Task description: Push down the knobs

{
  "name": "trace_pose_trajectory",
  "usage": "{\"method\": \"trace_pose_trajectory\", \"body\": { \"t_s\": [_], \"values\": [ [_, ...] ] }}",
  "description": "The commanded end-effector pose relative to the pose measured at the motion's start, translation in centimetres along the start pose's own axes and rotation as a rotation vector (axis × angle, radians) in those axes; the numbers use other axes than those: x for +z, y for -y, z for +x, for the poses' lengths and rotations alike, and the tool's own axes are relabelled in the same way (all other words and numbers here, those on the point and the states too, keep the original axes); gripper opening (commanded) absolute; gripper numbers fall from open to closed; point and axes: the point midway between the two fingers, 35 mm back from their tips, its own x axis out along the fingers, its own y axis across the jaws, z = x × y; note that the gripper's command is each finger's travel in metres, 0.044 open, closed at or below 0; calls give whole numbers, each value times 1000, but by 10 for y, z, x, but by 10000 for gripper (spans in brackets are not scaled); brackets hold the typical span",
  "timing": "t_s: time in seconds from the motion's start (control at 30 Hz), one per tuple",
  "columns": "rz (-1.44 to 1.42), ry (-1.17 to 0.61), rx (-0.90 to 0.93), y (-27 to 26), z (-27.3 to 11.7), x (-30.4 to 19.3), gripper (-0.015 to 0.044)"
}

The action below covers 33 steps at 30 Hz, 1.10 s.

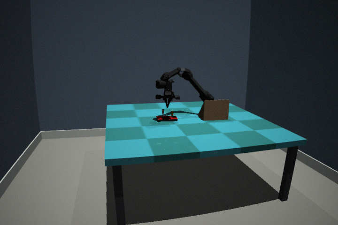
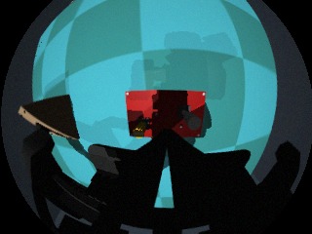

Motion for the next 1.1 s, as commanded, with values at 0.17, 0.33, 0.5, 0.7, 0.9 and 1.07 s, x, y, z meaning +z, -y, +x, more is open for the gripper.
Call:
{"method": "trace_pose_trajectory", "body": {
  "t_s": [0.17, 0.33, 0.5, 0.7, 0.9, 1.07],
  "values": [
    [-317, -9, 5, 7, -2, 2, 0],
    [-490, -11, 10, 11, -3, 3, 0],
    [-664, -12, 15, 14, -4, 4, 0],
    [-871, -13, 22, 18, -5, 5, 0],
    [-1079, -12, 29, 22, -7, 6, 0],
    [-1252, -11, 35, 25, -7, 7, 0]
  ]
}}
